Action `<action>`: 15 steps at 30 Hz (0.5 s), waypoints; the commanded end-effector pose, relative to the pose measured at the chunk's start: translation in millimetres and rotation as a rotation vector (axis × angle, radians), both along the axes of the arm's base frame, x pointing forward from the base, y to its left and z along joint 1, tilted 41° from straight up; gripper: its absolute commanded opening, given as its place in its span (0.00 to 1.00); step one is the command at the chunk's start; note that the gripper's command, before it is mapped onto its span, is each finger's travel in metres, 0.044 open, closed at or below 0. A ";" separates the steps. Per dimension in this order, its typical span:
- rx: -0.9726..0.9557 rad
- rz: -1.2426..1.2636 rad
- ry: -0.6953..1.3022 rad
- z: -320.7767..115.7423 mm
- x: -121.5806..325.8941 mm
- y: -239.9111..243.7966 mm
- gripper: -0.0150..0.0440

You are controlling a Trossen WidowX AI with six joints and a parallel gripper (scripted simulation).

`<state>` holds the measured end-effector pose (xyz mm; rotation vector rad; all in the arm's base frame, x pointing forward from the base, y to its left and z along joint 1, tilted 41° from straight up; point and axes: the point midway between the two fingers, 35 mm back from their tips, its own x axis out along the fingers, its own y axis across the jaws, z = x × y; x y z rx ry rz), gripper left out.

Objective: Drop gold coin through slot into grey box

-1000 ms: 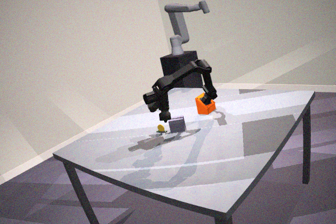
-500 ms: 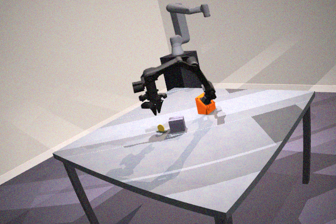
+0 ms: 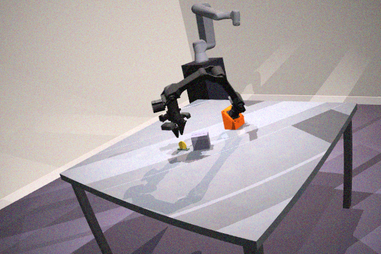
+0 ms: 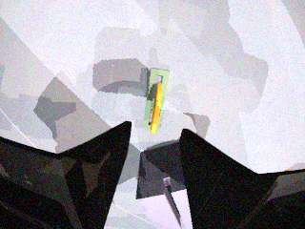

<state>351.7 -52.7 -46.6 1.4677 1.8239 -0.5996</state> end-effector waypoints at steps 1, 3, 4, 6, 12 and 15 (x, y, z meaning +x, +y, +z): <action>0.006 -0.004 0.006 -7.8 -2.3 8.5 0.53; 0.006 -0.004 0.006 -8.0 -2.3 8.7 0.53; 0.006 -0.004 0.006 -8.6 -2.3 9.2 0.53; 0.006 -0.004 0.007 -10.8 -2.4 11.0 0.53; 0.005 -0.005 0.007 -18.0 -3.0 17.0 0.53; 0.005 -0.005 0.007 -21.5 -3.4 20.0 0.53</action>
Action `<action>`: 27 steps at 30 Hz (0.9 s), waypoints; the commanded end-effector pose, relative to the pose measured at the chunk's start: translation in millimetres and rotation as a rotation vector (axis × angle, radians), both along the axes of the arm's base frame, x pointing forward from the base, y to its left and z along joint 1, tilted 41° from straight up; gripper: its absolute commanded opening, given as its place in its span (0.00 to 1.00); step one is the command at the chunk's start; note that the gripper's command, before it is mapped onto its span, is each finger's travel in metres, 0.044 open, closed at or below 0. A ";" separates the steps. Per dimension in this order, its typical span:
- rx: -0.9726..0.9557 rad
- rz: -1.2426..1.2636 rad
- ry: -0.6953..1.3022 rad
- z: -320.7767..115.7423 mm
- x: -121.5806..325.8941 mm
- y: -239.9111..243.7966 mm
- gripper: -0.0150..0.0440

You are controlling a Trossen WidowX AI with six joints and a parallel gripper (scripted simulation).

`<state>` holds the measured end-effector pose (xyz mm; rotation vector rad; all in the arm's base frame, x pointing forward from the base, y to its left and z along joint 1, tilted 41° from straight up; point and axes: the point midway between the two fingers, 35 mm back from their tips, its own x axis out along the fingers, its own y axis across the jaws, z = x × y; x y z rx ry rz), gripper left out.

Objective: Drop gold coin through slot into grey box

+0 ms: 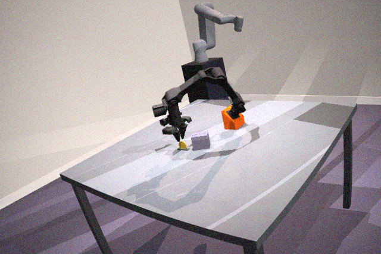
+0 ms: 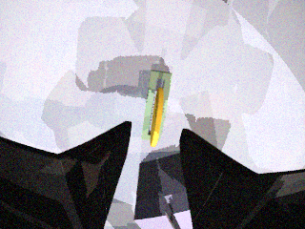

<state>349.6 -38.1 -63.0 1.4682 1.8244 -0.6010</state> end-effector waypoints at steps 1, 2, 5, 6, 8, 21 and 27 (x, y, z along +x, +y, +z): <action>0.005 -0.004 0.006 -6.2 -1.5 6.4 0.53; 0.005 -0.004 0.006 -7.4 -1.6 7.4 0.53; 0.005 -0.005 0.006 -10.9 -2.1 10.4 0.53; 0.005 -0.005 0.006 -12.0 -2.3 11.4 0.53; 0.005 -0.005 0.006 -14.4 -2.7 13.5 0.53; 0.008 -0.004 0.005 -29.9 -5.9 28.1 0.53; 0.008 -0.004 0.005 -31.6 -6.3 29.7 0.39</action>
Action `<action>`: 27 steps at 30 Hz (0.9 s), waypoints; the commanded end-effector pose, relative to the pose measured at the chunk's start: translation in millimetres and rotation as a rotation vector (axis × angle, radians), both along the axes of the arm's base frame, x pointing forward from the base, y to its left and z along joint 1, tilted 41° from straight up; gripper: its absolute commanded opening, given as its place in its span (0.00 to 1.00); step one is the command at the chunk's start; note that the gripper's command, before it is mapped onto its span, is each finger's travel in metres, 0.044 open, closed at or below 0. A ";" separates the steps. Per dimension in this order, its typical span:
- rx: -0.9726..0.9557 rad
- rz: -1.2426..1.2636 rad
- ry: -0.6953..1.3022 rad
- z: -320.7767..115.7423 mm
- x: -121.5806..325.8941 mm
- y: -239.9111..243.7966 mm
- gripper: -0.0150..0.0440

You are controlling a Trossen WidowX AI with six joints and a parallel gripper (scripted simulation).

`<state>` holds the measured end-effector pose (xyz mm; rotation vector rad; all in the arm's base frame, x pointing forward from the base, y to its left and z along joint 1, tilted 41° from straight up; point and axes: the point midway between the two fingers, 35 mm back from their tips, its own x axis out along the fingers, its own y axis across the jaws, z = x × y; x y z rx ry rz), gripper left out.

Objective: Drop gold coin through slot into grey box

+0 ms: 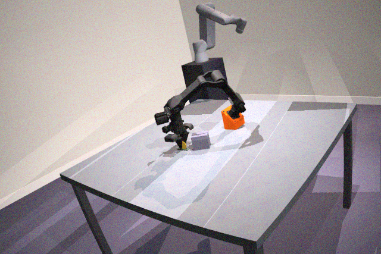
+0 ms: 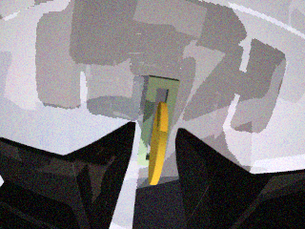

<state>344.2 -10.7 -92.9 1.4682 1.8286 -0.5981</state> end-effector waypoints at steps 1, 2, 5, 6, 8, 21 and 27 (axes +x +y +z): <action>0.005 -0.006 0.004 -1.8 -0.9 2.2 0.35; 0.005 -0.006 0.004 -1.8 -0.9 2.2 0.30; 0.005 -0.006 0.004 -1.8 -0.9 2.2 0.25; 0.005 -0.006 0.004 -1.8 -0.9 2.2 0.25; 0.005 -0.006 0.004 -1.8 -0.9 2.2 0.25; 0.004 -0.006 0.004 6.0 1.6 -5.1 0.25; 0.002 -0.006 0.003 16.7 4.5 -15.0 0.25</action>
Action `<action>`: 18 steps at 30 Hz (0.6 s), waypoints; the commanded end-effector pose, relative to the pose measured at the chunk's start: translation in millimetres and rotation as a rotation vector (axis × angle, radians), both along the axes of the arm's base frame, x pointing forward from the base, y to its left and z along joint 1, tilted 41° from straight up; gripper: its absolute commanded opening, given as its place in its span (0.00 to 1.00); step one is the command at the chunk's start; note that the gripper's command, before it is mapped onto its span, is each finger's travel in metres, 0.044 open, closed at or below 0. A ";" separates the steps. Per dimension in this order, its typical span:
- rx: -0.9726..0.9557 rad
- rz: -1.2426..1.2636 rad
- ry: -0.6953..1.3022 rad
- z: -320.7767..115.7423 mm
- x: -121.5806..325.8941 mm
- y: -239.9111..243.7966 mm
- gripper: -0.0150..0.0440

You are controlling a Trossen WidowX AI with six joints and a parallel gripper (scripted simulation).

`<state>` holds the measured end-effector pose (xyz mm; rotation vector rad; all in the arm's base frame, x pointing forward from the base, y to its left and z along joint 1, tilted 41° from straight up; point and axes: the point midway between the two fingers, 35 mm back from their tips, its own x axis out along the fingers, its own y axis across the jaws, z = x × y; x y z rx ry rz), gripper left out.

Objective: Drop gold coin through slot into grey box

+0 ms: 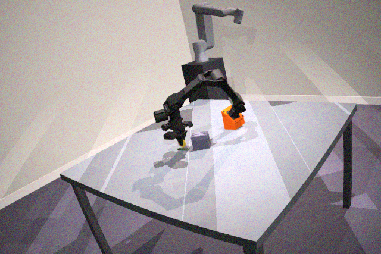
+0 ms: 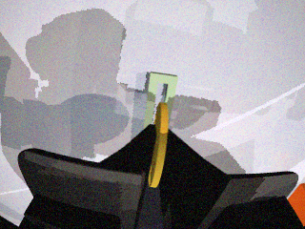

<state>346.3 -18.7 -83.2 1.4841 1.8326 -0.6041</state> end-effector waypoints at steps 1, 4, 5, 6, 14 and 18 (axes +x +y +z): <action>-0.006 0.005 -0.005 8.7 2.7 -8.6 0.25; -0.006 0.005 -0.005 14.3 3.9 -13.6 0.25; -0.007 0.005 -0.005 16.2 4.2 -15.2 0.25; -0.007 0.005 -0.005 18.0 4.5 -16.8 0.25; -0.007 0.005 -0.005 33.4 6.3 -29.9 0.25; -0.007 0.005 -0.005 41.4 6.8 -36.4 0.25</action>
